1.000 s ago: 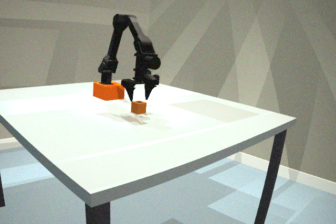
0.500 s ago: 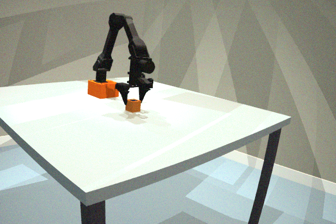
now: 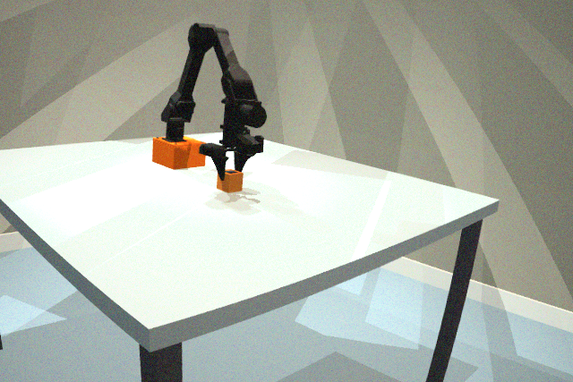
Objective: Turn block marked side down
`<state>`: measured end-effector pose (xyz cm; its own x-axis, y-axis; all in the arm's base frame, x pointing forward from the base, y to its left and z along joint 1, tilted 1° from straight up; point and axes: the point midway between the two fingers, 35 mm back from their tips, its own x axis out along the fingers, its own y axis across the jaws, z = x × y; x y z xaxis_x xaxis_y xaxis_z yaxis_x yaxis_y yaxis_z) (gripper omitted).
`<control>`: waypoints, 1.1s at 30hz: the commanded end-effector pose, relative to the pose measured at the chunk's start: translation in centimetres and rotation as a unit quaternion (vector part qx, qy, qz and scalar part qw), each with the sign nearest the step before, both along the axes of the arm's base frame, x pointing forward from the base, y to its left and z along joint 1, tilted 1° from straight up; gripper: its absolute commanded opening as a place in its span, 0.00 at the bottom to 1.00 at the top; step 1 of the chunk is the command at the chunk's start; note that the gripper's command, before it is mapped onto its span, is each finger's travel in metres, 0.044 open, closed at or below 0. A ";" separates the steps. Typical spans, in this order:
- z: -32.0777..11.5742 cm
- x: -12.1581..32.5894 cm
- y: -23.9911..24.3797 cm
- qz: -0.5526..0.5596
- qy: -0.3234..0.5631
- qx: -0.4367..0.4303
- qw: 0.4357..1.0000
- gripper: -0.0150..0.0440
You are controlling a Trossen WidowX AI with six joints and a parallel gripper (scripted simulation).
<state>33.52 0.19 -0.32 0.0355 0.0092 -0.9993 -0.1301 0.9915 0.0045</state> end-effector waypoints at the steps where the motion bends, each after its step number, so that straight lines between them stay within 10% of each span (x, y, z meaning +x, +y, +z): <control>1: 0.0 0.0 0.1 0.001 0.000 0.002 1.000 0.55; 16: 1.9 0.0 0.0 0.001 -0.001 0.002 1.000 0.25; 33: 2.3 0.1 0.0 -0.001 -0.087 0.015 0.996 0.25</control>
